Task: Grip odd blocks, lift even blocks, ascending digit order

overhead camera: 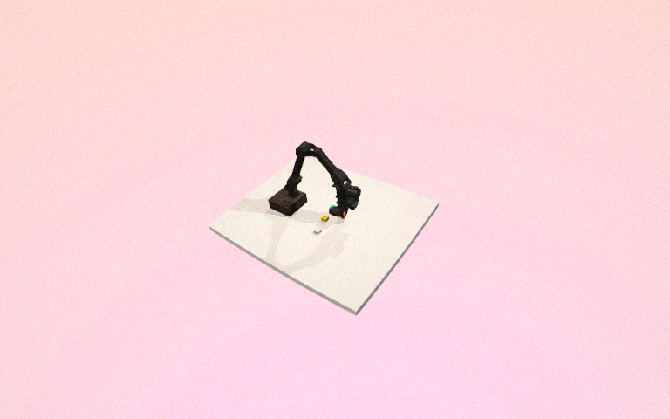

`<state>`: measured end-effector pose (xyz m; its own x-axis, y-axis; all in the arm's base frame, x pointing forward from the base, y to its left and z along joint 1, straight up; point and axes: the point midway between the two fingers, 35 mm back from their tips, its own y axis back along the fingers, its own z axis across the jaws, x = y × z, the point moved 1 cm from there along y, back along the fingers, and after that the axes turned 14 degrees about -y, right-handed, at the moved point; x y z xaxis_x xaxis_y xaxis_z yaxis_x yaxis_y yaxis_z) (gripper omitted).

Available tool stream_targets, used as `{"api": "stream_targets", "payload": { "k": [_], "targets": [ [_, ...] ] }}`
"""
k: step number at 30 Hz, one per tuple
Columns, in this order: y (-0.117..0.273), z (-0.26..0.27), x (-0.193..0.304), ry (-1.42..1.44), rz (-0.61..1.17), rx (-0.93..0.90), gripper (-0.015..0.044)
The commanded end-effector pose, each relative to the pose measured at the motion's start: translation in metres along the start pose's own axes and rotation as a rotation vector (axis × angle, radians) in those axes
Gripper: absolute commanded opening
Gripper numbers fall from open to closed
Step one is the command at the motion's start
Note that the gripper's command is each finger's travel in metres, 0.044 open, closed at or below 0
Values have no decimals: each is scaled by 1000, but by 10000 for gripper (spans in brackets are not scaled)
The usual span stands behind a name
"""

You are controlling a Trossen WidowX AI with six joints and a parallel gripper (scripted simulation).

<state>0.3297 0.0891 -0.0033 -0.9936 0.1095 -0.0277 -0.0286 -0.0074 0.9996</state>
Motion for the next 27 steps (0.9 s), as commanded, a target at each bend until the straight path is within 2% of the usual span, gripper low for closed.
{"api": "stream_targets", "payload": {
  "k": [1, 27],
  "targets": [
    [-1, 0, 1, -4, 3, 1, 120],
    [14, 0, 1, -4, 3, 1, 120]
  ]
}}
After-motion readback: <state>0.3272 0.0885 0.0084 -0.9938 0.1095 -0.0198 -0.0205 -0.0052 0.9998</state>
